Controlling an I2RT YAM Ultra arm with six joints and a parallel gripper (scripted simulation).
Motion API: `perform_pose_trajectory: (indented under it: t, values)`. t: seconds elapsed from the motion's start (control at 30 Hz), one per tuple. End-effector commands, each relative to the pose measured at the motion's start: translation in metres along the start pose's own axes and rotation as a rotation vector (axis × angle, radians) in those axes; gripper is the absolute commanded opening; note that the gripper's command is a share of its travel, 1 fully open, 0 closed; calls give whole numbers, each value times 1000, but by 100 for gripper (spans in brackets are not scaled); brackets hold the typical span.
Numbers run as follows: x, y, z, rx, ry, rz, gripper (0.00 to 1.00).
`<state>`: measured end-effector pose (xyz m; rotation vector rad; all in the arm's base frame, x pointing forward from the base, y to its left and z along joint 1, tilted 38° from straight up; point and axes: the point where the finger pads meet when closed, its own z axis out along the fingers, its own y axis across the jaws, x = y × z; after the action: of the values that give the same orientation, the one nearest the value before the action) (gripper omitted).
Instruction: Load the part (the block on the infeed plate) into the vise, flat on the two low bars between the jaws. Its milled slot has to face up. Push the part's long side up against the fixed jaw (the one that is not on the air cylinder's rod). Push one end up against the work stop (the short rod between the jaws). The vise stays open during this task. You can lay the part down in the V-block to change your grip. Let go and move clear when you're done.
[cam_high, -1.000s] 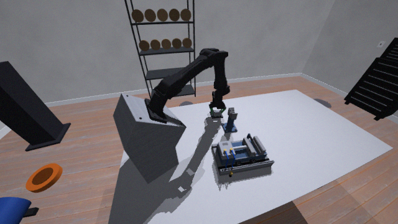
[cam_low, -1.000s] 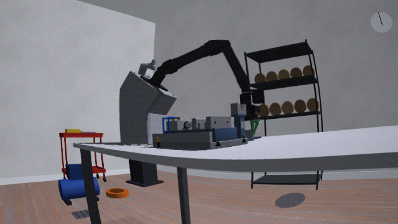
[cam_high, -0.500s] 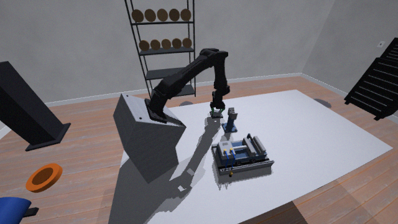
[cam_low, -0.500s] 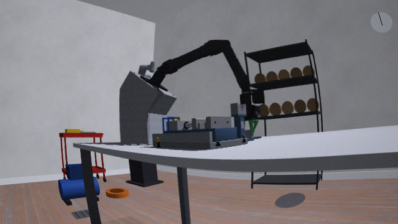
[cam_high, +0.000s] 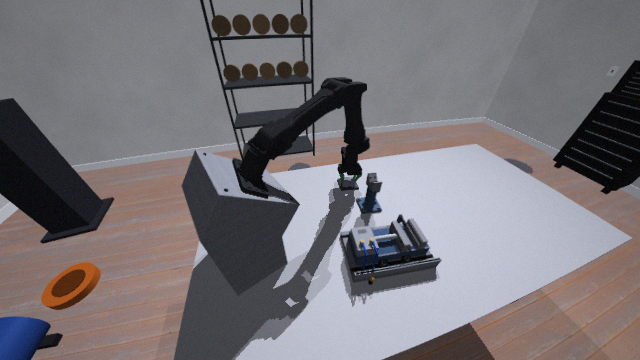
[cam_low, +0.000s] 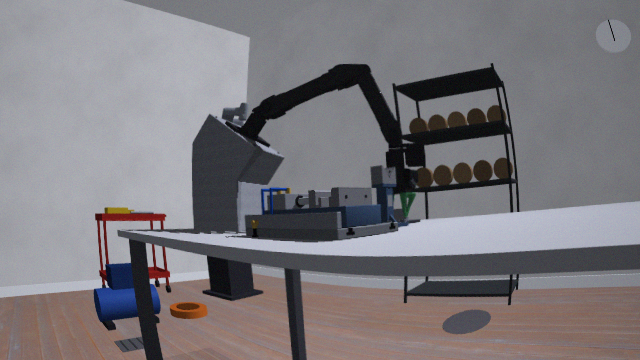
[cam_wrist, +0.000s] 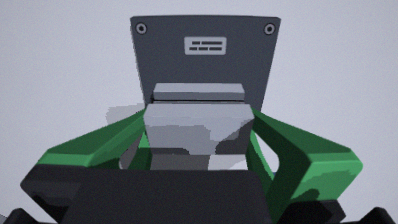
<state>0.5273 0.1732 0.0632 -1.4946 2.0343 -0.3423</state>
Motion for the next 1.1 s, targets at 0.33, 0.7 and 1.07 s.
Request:
perform_pose_trajectory:
  t: [0.33, 0.7, 1.07]
  values:
    - [-7, -16, -10, 27, -24, 4, 0]
    - [-2, -6, -17, 8, -12, 1, 0]
    - [-3, 0, -32, 4, -3, -2, 0]
